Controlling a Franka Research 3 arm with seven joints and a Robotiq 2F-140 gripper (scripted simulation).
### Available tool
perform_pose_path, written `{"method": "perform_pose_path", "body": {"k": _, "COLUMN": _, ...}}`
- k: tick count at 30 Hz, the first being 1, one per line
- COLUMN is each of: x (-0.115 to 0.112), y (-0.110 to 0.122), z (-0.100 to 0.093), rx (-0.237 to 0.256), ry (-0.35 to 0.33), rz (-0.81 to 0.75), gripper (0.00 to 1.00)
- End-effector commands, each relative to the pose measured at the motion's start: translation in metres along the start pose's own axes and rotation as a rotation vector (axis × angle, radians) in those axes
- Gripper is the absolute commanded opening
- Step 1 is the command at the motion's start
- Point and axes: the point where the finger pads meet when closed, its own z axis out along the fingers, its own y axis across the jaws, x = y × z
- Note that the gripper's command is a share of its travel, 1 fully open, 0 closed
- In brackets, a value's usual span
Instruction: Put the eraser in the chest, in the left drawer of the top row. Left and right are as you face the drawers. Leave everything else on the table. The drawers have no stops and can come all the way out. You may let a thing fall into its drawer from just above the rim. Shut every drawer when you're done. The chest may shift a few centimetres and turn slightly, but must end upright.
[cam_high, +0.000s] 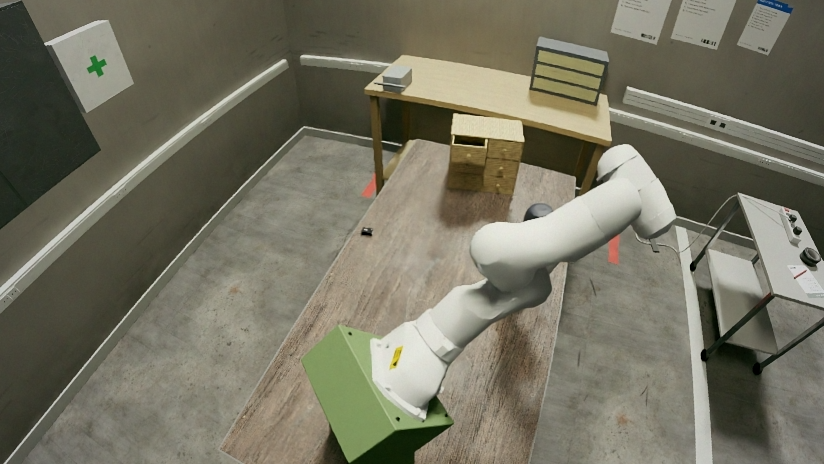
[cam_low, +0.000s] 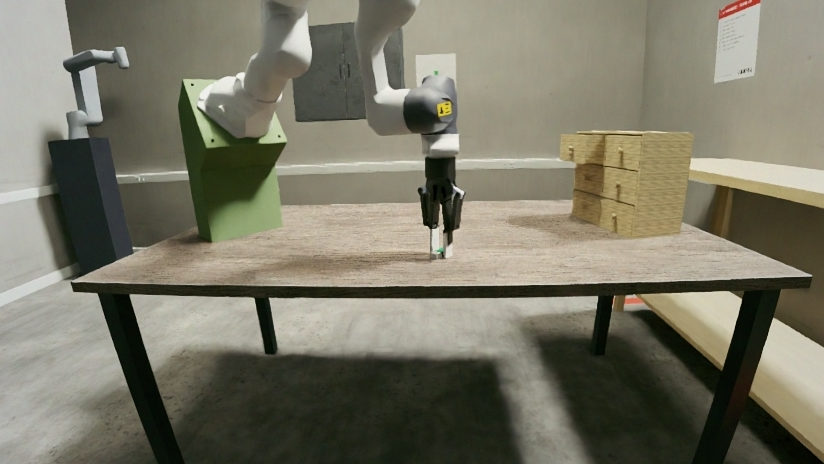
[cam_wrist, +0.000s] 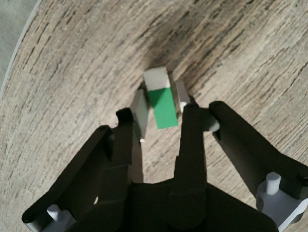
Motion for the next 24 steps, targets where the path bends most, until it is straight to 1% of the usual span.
{"method": "perform_pose_path", "body": {"k": 1, "x": -0.0013, "y": -0.0007, "z": -0.0001, "rx": 0.003, "ry": -0.003, "rz": 0.004, "gripper": 0.31}}
{"method": "perform_pose_path", "body": {"k": 6, "x": -0.0013, "y": -0.0007, "z": -0.0001, "rx": 0.003, "ry": -0.003, "rz": 0.004, "gripper": 0.31}}
{"method": "perform_pose_path", "body": {"k": 7, "x": -0.0013, "y": -0.0007, "z": -0.0001, "rx": 0.003, "ry": -0.003, "rz": 0.004, "gripper": 0.20}}
{"method": "perform_pose_path", "body": {"k": 24, "x": -0.0013, "y": -0.0007, "z": -0.0001, "rx": 0.003, "ry": -0.003, "rz": 0.004, "gripper": 0.20}}
